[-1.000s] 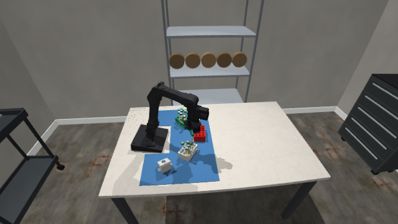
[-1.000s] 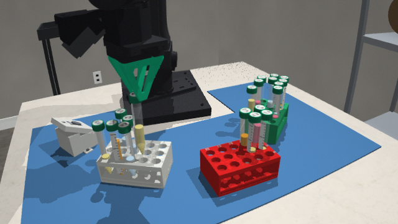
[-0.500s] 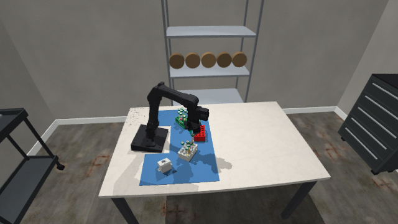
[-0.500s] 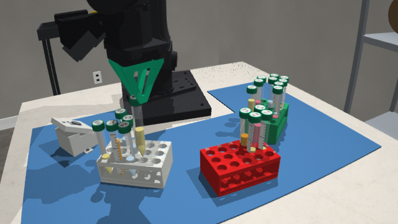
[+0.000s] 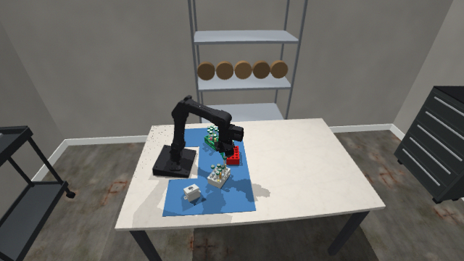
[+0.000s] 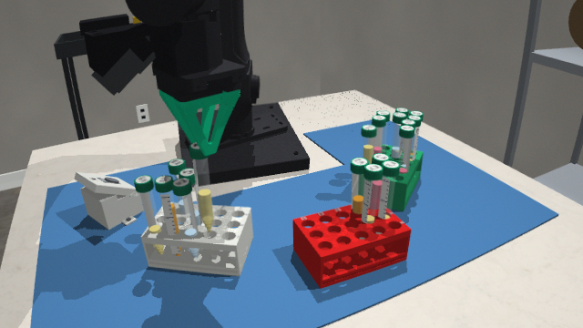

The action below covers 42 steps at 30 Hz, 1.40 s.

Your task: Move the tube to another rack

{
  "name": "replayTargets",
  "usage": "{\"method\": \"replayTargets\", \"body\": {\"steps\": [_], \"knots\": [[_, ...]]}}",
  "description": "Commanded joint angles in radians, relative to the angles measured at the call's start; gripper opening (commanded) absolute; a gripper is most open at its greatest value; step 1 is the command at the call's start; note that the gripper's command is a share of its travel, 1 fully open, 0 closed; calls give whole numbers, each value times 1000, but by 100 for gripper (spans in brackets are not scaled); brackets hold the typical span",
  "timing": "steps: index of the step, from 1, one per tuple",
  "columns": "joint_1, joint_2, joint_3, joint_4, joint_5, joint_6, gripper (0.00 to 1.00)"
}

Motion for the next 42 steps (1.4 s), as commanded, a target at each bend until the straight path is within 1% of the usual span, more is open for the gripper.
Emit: {"method": "replayTargets", "body": {"steps": [1, 23, 42], "knots": [[0, -7, 3, 8, 3, 1, 0], [1, -7, -24, 35, 3, 2, 0], [-2, -15, -67, 69, 2, -1, 0]]}}
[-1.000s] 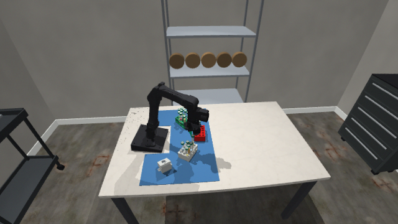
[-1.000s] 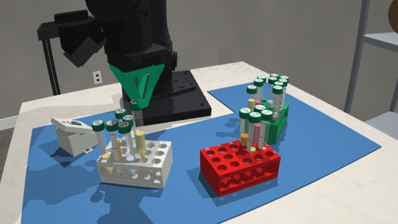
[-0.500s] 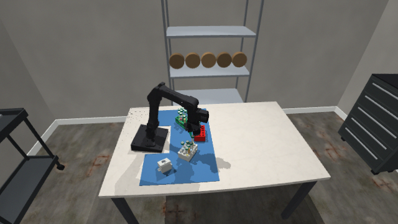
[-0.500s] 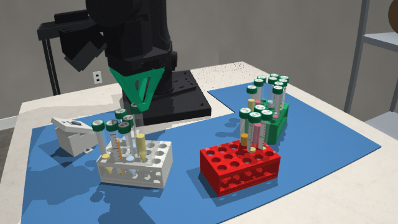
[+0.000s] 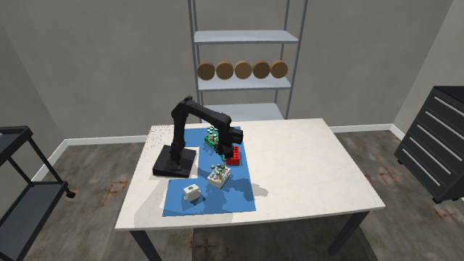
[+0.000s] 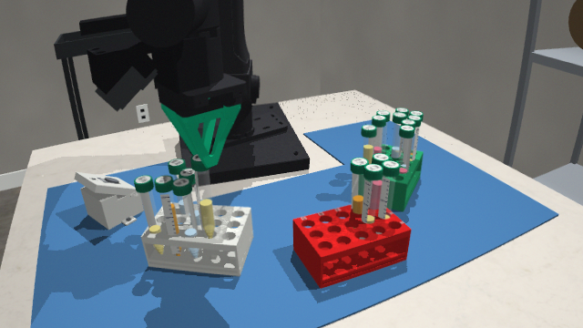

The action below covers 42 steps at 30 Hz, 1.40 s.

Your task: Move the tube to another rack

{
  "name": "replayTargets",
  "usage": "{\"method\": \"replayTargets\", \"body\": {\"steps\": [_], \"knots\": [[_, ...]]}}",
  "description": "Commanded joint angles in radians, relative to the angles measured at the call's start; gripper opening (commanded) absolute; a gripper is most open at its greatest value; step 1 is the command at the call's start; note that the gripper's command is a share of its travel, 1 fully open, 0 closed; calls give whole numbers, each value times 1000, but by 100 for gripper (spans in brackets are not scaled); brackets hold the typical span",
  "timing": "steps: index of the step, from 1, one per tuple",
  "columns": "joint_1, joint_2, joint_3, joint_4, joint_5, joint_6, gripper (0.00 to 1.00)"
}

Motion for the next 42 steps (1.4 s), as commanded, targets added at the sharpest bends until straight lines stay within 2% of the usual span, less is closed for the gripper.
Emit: {"method": "replayTargets", "body": {"steps": [1, 42], "knots": [[-1, -11, 2, 13, 2, -1, 0], [0, -16, -73, 84, 2, 0, 0]]}}
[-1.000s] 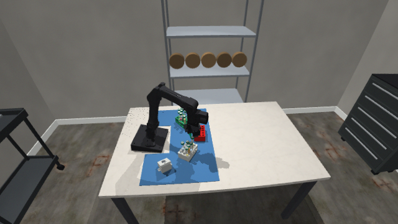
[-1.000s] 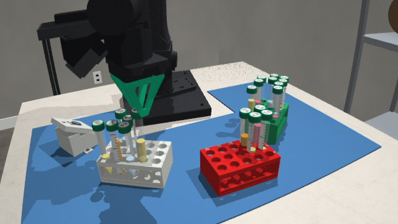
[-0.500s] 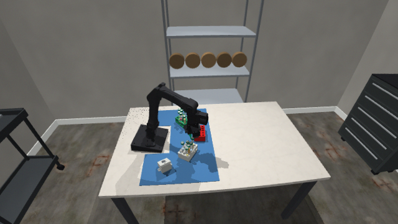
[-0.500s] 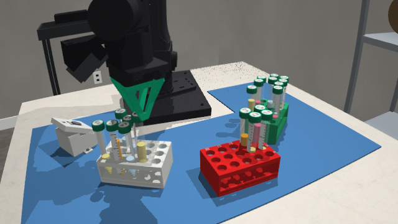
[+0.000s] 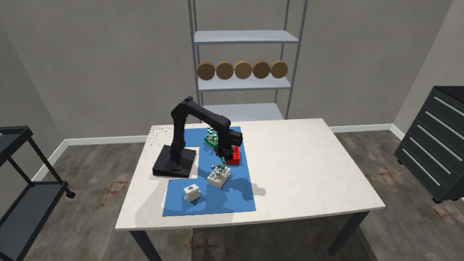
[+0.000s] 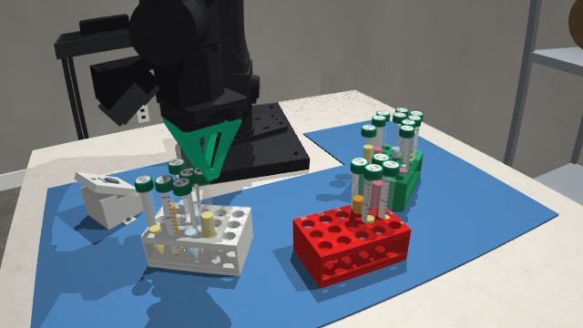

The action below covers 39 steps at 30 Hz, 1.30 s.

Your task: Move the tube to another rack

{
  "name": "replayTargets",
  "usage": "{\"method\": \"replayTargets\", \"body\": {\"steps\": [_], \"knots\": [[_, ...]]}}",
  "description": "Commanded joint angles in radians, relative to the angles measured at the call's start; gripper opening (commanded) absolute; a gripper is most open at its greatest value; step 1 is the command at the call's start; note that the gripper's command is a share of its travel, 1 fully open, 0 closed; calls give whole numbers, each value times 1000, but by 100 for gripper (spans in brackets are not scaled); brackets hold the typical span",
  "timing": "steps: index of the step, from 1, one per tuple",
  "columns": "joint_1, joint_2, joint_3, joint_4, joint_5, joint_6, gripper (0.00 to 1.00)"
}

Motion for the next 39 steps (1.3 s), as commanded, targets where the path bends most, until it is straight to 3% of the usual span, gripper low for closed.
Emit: {"method": "replayTargets", "body": {"steps": [1, 39], "knots": [[0, -7, 1, 2, 5, 1, 0], [1, -2, -51, 59, 5, 2, 0]]}}
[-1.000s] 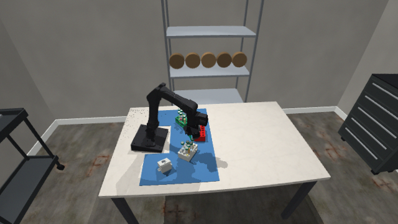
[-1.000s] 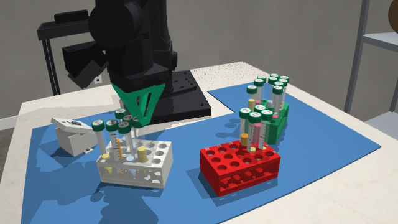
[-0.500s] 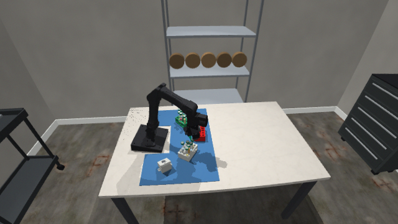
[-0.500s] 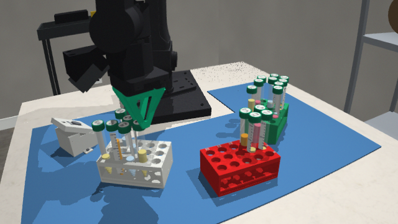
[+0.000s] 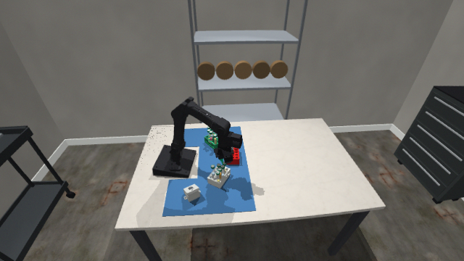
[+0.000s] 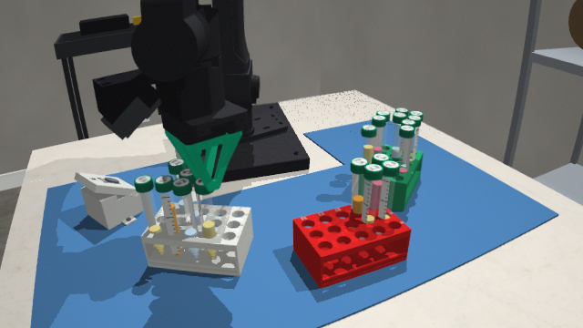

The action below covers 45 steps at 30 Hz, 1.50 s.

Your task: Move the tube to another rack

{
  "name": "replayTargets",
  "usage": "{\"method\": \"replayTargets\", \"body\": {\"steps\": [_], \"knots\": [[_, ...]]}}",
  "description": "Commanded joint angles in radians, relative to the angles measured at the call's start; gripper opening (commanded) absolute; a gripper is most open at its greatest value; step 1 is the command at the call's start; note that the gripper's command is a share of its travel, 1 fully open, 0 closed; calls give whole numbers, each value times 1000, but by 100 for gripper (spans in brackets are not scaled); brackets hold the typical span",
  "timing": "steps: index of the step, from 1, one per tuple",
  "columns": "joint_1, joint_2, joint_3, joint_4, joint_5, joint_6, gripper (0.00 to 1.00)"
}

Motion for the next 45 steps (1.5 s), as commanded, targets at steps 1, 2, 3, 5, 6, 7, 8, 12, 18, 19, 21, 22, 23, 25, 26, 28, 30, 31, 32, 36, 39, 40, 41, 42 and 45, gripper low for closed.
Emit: {"method": "replayTargets", "body": {"steps": [1, 2, 3, 5, 6, 7, 8, 12, 18, 19, 21, 22, 23, 25, 26, 28, 30, 31, 32, 36, 39, 40, 41, 42, 45], "knots": [[0, -5, 3, 0, 6, 1, 0], [0, -5, 2, 1, 6, 1, 0], [0, -5, 2, 1, 6, 1, 0], [0, -5, 1, 2, 6, 1, 0], [0, -5, 0, 3, 6, 1, 0], [0, -5, 0, 4, 6, 1, 0], [0, -5, 0, 4, 6, 1, 0], [0, -5, 0, 4, 6, 1, 0], [0, -5, 0, 4, 6, 1, 24], [0, -5, 0, 4, 6, 1, 24], [0, -5, 0, 4, 6, 1, 24], [0, -5, 0, 4, 6, 1, 24], [0, -5, 0, 4, 6, 1, 24], [0, -5, 0, 4, 6, 1, 24], [0, -5, 0, 4, 6, 1, 30], [0, -5, 0, 4, 6, 1, 30], [0, -5, 0, 4, 6, 1, 30], [0, -5, 0, 4, 6, 1, 30], [0, -5, 0, 4, 6, 1, 30], [0, -5, 0, 4, 6, 1, 30], [0, -5, 0, 4, 6, 1, 30], [0, -5, 0, 4, 6, 1, 30], [0, -5, 0, 4, 6, 1, 30], [0, -5, 0, 4, 6, 1, 30], [0, -5, 0, 4, 6, 1, 30]]}}
